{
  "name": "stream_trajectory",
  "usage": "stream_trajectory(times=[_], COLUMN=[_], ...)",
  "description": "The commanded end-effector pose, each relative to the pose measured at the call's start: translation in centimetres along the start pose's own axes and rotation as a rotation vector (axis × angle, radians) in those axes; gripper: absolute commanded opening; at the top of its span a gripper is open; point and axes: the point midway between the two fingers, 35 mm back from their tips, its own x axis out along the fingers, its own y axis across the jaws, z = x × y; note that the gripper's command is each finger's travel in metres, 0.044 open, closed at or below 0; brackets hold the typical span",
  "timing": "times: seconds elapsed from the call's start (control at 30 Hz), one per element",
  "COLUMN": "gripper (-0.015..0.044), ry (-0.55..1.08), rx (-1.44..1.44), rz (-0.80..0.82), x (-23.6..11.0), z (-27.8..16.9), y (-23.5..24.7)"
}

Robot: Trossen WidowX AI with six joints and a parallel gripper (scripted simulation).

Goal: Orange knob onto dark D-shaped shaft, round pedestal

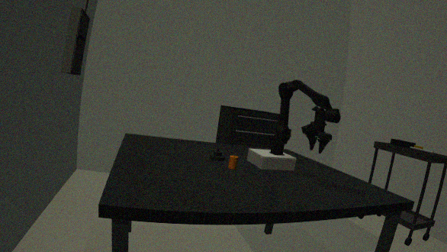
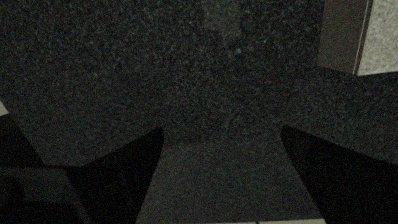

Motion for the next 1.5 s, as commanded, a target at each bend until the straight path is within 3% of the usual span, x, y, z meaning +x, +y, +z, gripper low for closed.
stream_trajectory(times=[0.0,0.23,0.43,0.93,1.17,1.3,1.47], gripper=[0.044,0.044,0.044,0.044,0.044,0.044,0.044], ry=[-0.004,-0.009,-0.03,-0.057,-0.056,-0.056,-0.056], rx=[-0.002,0.007,-0.002,-0.05,-0.054,-0.054,-0.054], rz=[-0.002,0.025,0.027,-0.027,-0.031,-0.031,-0.031], x=[0.2,0.1,0.0,-0.4,-0.5,2.7,3.1], z=[3.7,12.4,20.5,38.2,39.4,39.5,39.5], y=[2.2,4.6,4.0,-7.6,-9.1,-9.2,-9.2])
